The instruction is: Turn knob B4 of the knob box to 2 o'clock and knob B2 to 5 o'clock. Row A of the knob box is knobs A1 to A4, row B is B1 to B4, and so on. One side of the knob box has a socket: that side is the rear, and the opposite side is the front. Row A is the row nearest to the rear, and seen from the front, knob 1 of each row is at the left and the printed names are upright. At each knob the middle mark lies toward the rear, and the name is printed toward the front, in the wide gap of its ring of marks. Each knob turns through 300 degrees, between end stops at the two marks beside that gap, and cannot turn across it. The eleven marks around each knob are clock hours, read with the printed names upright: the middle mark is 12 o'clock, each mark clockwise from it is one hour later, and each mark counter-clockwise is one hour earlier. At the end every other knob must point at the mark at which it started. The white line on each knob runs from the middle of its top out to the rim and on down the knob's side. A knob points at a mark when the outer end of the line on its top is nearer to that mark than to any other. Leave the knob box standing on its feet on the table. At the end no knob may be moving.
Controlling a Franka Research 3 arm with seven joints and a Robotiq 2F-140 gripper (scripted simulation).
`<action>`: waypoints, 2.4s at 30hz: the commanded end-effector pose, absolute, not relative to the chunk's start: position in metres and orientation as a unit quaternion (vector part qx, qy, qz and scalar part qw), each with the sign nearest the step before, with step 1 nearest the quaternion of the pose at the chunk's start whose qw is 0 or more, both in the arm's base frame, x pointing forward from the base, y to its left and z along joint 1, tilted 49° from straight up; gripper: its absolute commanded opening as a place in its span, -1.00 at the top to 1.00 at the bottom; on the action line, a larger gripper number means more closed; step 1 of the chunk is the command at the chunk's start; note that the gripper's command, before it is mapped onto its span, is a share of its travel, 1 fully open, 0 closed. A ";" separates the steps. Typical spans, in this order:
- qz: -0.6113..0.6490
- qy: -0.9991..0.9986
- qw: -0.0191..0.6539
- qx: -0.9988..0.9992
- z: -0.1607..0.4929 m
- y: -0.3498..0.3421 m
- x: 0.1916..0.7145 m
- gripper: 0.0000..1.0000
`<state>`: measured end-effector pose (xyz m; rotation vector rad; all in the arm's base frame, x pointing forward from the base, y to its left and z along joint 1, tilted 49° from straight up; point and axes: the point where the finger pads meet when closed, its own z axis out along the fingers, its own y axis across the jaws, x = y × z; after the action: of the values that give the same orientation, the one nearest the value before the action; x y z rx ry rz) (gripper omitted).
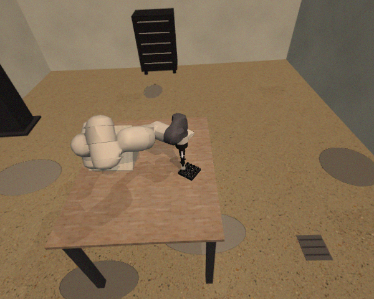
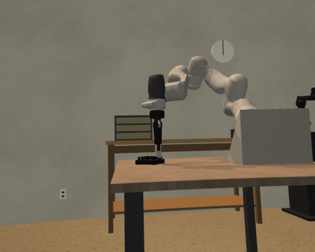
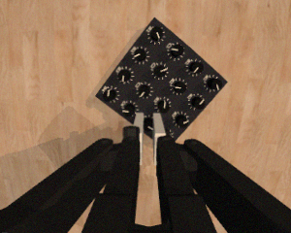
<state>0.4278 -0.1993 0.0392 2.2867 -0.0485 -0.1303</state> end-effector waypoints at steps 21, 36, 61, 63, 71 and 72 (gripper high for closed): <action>0.041 -0.215 0.415 0.883 0.039 -0.201 0.428 0.90; 0.078 -0.293 0.410 0.861 0.039 -0.201 0.428 0.90; 0.096 -0.331 0.406 0.847 0.039 -0.201 0.428 0.90; 0.096 -0.331 0.406 0.847 0.039 -0.201 0.428 0.90; 0.096 -0.331 0.406 0.847 0.039 -0.201 0.428 0.90; 0.096 -0.331 0.406 0.847 0.039 -0.201 0.428 0.90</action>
<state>0.4277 -0.1994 0.0393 2.1388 -0.8244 0.2346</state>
